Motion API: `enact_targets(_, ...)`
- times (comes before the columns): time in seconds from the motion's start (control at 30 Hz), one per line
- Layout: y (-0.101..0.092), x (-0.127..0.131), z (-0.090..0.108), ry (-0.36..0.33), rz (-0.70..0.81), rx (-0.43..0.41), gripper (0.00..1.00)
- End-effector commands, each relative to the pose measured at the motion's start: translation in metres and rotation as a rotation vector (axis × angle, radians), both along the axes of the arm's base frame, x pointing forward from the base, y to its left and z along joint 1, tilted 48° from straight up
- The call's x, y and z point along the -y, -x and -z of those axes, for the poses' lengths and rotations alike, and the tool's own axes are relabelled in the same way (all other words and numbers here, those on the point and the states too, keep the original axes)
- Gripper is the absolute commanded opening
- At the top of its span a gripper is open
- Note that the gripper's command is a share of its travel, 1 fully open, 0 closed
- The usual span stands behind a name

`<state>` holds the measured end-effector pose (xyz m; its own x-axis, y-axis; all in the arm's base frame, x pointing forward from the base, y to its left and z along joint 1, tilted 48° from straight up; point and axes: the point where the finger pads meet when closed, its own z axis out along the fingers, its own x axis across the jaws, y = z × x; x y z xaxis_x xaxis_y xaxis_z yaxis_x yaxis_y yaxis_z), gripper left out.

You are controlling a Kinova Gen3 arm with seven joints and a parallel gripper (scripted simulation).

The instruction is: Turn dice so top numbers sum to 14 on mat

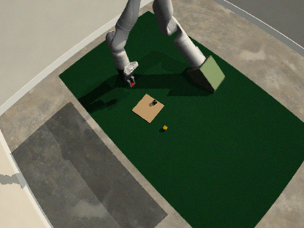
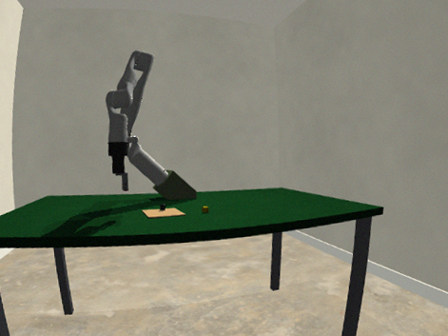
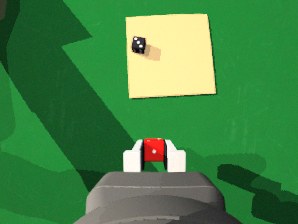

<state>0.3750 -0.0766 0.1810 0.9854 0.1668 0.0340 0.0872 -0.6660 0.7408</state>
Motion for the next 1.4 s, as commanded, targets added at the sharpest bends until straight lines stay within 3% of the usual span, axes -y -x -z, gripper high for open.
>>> enact_targets(0.0, 0.000, 0.000, 0.000, 0.001, -0.001, 0.000, 0.40)
enact_targets(0.3, -0.001, -0.001, 0.001, 0.055, 0.007, -0.004, 0.40)
enact_targets(0.43, -0.001, -0.003, 0.002, 0.133, 0.017, -0.007, 0.40)
enact_targets(0.6, -0.001, -0.005, 0.005, 0.280, 0.033, -0.004, 0.40)
enact_targets(0.67, -0.001, -0.005, 0.005, 0.280, 0.033, -0.004, 0.40)
enact_targets(1.17, 0.000, -0.006, 0.011, 0.839, 0.050, 0.102, 0.40)
enact_targets(1.23, 0.000, -0.006, 0.011, 0.839, 0.050, 0.102, 0.40)
enact_targets(1.37, 0.001, -0.005, 0.011, 0.949, 0.044, 0.139, 0.40)
